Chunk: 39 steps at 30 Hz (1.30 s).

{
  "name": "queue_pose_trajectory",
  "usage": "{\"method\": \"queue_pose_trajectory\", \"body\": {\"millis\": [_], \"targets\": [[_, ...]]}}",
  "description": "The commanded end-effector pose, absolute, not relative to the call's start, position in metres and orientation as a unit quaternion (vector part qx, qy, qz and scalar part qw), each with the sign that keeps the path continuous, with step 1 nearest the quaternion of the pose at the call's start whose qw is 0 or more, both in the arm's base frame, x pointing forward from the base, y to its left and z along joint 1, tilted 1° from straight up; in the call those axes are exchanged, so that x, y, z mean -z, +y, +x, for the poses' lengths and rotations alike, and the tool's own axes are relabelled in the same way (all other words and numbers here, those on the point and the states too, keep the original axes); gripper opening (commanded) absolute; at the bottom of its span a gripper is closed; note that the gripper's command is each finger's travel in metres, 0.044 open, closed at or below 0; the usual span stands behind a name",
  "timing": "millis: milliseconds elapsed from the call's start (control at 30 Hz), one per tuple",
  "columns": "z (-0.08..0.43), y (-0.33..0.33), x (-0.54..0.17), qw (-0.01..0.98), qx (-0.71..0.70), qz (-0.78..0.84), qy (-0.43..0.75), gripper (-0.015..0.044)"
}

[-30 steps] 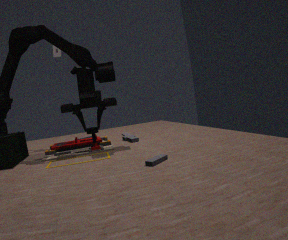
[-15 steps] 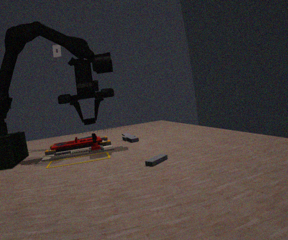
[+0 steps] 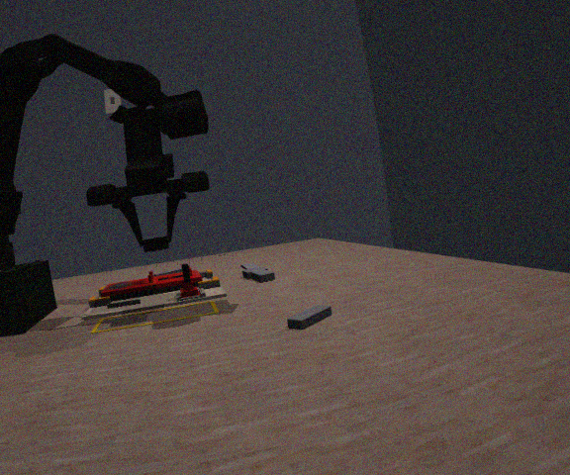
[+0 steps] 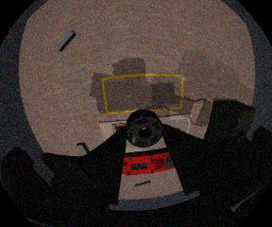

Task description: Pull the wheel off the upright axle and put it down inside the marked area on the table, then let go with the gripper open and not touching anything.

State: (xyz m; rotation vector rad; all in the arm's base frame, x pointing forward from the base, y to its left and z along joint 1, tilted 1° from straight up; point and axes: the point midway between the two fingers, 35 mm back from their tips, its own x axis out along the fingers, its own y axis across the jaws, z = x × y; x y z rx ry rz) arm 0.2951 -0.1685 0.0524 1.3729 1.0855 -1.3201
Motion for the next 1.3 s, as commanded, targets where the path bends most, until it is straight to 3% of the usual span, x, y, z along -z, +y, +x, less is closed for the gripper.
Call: {"method": "queue_pose_trajectory", "body": {"millis": [0, 500, 1067, 1267], "targets": [[0.282, -0.182, -0.054, 0.461, 0.534, 0.556, 0.44, 0.0], [0.274, -0.19, -0.029, 0.461, 0.535, 0.555, 0.44, 0.0], [0.276, -0.19, 0.05, 0.461, 0.535, 0.555, 0.44, 0.0], [0.274, -0.189, 0.047, 0.456, 0.536, 0.555, 0.444, 0.0157]]}}
